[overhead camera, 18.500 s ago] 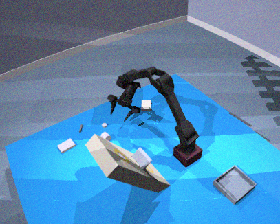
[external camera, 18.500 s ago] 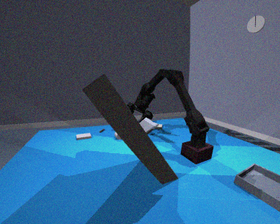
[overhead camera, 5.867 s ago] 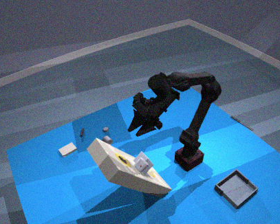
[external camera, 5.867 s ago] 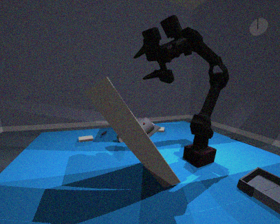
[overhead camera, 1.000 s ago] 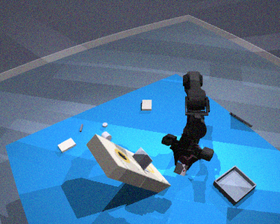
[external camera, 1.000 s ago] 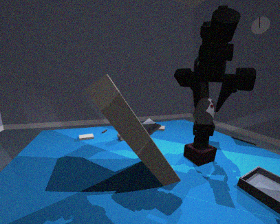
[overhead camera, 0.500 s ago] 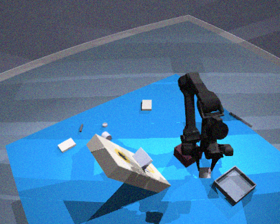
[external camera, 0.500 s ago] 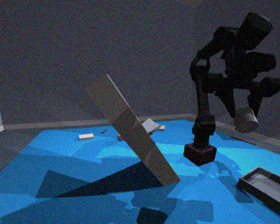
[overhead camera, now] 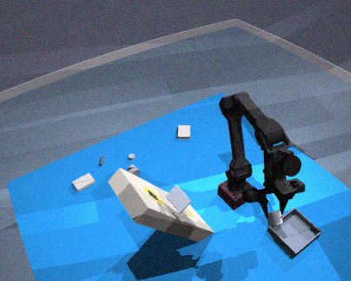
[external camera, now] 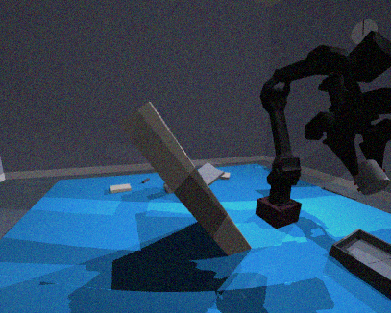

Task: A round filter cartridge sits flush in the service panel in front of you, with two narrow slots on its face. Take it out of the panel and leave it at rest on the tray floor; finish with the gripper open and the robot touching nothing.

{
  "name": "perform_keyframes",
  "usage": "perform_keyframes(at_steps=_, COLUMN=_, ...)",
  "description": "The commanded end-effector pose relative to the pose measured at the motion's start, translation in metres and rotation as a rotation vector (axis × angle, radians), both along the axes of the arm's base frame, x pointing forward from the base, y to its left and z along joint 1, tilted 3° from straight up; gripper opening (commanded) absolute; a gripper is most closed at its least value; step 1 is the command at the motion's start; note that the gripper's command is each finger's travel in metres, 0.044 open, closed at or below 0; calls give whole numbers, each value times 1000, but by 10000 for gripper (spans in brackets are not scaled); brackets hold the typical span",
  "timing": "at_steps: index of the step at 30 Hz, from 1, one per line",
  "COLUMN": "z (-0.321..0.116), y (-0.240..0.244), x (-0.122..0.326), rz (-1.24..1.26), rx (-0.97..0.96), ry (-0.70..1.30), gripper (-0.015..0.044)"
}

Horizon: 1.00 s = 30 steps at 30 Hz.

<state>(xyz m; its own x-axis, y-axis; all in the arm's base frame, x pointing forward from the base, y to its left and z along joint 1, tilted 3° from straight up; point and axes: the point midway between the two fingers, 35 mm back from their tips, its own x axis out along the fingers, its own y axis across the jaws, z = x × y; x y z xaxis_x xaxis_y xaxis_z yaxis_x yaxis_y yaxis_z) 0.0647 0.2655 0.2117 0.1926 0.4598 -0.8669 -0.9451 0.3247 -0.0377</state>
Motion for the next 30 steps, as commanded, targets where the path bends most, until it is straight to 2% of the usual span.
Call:
perform_keyframes(at_steps=1, z=-14, y=8, x=-17, rz=72, rx=2, ry=2, gripper=0)
perform_keyframes(at_steps=16, z=-76, y=13, x=-95, rz=392, rx=-16, ry=13, gripper=0)
perform_keyframes(at_steps=30, z=-129, y=-6, x=-151, rz=592, rx=-15, ry=19, gripper=0)
